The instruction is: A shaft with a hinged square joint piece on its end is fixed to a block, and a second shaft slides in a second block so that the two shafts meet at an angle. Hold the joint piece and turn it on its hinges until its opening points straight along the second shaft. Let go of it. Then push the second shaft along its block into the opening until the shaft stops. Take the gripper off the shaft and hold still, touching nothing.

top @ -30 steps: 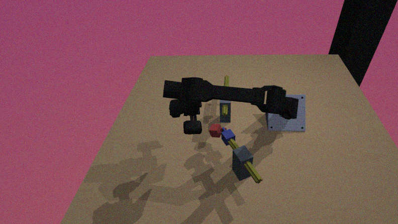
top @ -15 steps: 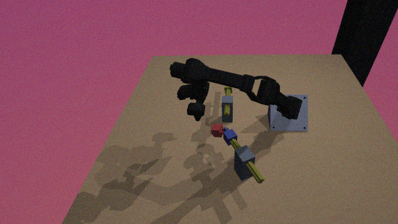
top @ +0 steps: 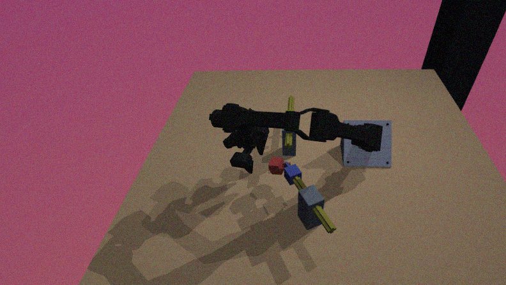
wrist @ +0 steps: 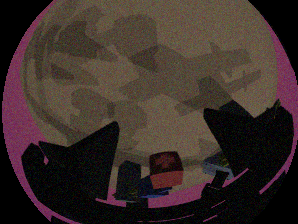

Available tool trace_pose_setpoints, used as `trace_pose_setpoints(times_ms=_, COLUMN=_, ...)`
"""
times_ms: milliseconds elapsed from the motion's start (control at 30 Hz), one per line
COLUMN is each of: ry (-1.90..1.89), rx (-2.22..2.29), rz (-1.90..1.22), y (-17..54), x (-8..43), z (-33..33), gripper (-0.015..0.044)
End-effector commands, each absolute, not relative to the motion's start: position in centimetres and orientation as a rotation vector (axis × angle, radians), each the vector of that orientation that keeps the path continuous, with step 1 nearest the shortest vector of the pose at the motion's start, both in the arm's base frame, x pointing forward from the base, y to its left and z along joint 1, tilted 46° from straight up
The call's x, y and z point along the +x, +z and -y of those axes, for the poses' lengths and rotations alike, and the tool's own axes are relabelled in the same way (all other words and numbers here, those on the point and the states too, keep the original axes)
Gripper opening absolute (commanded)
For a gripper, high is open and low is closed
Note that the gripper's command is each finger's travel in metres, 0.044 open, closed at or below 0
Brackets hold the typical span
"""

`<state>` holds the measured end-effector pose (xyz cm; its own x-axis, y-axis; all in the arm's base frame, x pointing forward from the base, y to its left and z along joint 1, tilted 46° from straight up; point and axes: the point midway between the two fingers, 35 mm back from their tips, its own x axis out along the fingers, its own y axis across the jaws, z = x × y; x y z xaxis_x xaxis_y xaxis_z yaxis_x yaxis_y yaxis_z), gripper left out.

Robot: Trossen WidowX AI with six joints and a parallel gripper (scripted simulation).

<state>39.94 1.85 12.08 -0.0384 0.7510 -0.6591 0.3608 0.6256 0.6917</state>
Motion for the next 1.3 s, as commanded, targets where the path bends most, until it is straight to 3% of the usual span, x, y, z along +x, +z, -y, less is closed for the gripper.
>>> trace_pose_setpoints(times_ms=0, ry=0.391, rx=0.949, rz=-1.637, y=12.3, x=39.9, z=-1.6, gripper=0.0440)
trace_pose_setpoints(times_ms=833, ry=0.391, rx=0.951, rz=-1.640, y=13.6, x=33.8, z=-3.8, gripper=0.0440)
trace_pose_setpoints(times_ms=1267, ry=0.391, rx=0.951, rz=-1.640, y=12.7, x=33.7, z=-4.9, gripper=0.0440)
